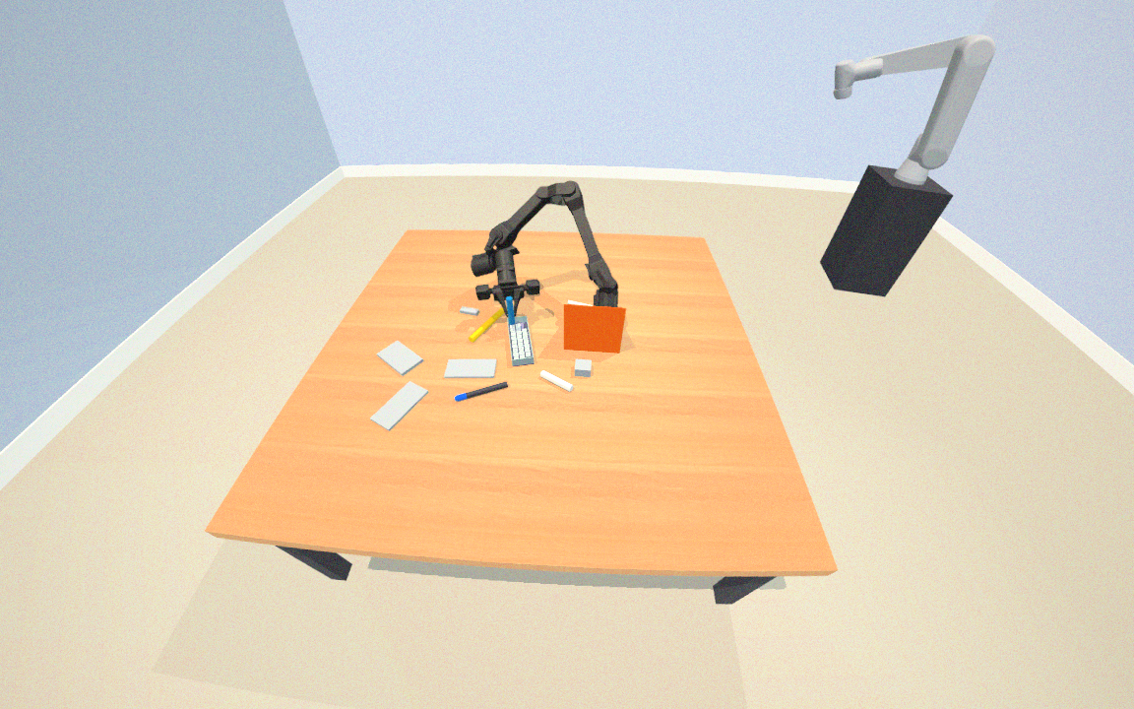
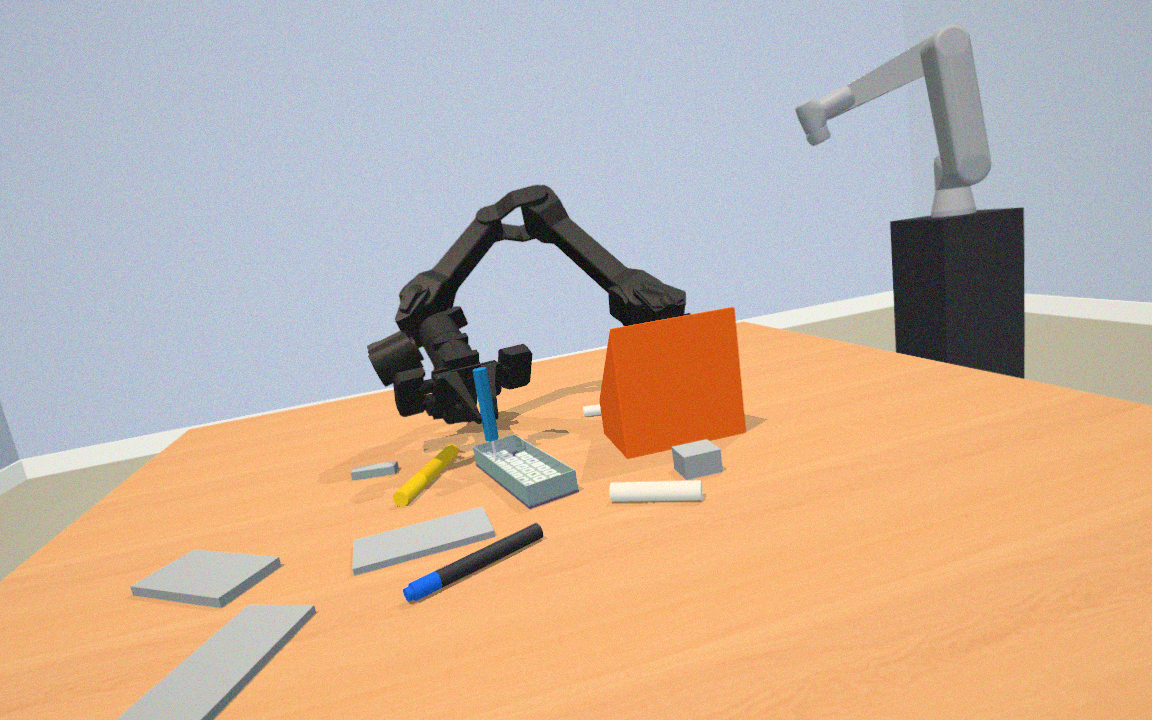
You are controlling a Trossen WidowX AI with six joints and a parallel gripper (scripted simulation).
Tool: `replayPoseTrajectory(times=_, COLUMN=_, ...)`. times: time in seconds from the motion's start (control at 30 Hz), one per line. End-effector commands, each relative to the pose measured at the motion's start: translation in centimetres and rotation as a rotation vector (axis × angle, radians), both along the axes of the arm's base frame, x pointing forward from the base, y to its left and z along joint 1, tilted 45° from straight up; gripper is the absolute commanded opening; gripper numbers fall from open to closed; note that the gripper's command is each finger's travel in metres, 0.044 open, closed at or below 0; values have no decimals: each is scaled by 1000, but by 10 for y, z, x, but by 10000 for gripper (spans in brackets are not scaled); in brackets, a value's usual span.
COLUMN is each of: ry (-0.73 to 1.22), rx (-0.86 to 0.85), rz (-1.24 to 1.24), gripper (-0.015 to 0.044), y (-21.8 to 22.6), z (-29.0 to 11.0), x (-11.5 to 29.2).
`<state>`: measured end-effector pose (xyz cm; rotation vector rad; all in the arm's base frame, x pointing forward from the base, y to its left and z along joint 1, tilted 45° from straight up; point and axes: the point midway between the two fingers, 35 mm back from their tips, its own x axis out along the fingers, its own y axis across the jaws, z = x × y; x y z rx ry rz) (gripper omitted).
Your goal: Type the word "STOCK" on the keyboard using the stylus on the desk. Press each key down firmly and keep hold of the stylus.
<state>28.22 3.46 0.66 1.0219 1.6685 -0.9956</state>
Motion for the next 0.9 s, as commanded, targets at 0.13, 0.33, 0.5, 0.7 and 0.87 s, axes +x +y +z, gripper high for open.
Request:
replayPoseTrajectory(times=0.13, ry=2, rx=-3, rz=2, gripper=81, y=-3, z=-4, x=0)
replayPoseTrajectory(times=0.33, ry=2, rx=-3, rz=2, gripper=81, y=-5, z=-5, x=0)
replayPoseTrajectory(times=0.5, ry=2, rx=-3, rz=2, gripper=81, y=-3, z=-3, x=0)
replayPoseTrajectory(times=0.7, ry=2, rx=-3, rz=2, gripper=81, y=-1, z=-1, x=0)
replayPoseTrajectory(times=0.87, ry=2, rx=-2, rz=2, gripper=81, y=16, z=15, x=-3)
